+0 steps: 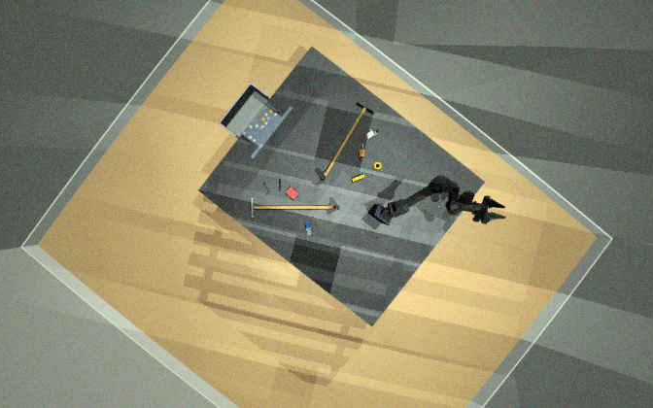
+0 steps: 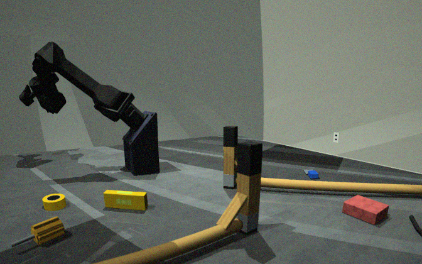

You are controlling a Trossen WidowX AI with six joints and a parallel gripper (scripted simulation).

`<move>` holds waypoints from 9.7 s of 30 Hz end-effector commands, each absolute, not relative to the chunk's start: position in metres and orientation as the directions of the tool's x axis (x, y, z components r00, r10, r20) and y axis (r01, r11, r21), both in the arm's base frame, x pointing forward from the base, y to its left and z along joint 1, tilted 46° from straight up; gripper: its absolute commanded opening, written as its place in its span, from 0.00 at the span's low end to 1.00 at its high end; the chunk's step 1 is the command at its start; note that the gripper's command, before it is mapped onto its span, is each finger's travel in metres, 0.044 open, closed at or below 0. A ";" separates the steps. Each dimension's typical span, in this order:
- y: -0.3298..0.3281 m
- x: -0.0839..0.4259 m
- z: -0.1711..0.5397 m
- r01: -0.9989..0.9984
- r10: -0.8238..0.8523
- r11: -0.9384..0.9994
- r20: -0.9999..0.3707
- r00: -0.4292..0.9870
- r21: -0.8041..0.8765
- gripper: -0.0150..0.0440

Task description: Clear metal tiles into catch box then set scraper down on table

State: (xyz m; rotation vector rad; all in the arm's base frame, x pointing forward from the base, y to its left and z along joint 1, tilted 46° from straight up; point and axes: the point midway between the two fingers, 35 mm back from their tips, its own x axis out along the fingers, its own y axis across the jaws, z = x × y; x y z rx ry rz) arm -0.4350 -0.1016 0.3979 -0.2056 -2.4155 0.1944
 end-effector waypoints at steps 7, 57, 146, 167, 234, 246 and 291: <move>-0.090 -0.437 0.410 0.100 0.196 0.978 0.635 -0.747 -0.185 1.00; -0.112 -0.395 0.478 0.088 0.061 0.996 0.638 -0.768 0.011 1.00; -0.322 -0.110 0.459 0.137 -0.497 0.689 0.602 -0.624 0.711 1.00; -0.323 -0.035 0.450 0.209 -0.611 0.571 0.581 -0.538 0.794 1.00; -0.234 0.155 0.416 0.604 -0.873 0.318 0.475 -0.114 0.731 1.00; -0.208 0.177 0.409 0.682 -0.893 0.320 0.451 -0.016 0.658 1.00; -0.099 0.226 0.378 0.851 -0.857 0.471 0.348 0.380 0.233 1.00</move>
